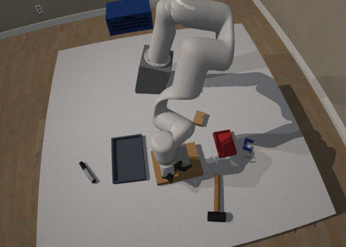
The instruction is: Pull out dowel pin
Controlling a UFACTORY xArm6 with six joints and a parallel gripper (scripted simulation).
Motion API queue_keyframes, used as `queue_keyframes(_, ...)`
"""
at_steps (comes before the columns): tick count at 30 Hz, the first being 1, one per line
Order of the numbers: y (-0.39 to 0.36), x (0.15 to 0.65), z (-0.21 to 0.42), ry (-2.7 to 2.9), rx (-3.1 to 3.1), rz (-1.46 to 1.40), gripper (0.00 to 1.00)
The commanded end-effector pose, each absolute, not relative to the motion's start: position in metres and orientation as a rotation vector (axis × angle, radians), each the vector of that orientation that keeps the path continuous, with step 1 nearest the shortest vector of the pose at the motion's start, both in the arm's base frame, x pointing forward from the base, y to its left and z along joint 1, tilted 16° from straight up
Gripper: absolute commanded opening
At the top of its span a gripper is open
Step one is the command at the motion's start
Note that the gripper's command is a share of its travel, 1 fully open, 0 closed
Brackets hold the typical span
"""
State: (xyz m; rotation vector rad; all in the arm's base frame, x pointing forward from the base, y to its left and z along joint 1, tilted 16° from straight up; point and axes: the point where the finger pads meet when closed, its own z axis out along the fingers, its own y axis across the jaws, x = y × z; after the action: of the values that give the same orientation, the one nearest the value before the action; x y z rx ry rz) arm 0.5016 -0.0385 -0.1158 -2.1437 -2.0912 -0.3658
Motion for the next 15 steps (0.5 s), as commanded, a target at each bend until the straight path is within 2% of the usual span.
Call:
queue_keyframes(1, -0.0392, 0.5036, -0.1141, -2.093, -2.146, -0.37, 0.77)
queue_keyframes(2, -0.0392, 0.5036, -0.1141, -2.093, -2.146, -0.37, 0.77)
queue_keyframes(3, -0.0392, 0.5036, -0.1141, -2.093, -2.146, -0.37, 0.7)
queue_keyframes(10, -0.0392, 0.5036, -0.1141, -2.093, -2.146, -0.37, 0.7)
queue_keyframes(11, -0.0392, 0.5036, -0.1141, -2.093, -2.146, -0.37, 0.63)
queue_keyframes(15, -0.0394, 0.5035, -0.1135, -2.093, -2.146, -0.37, 0.63)
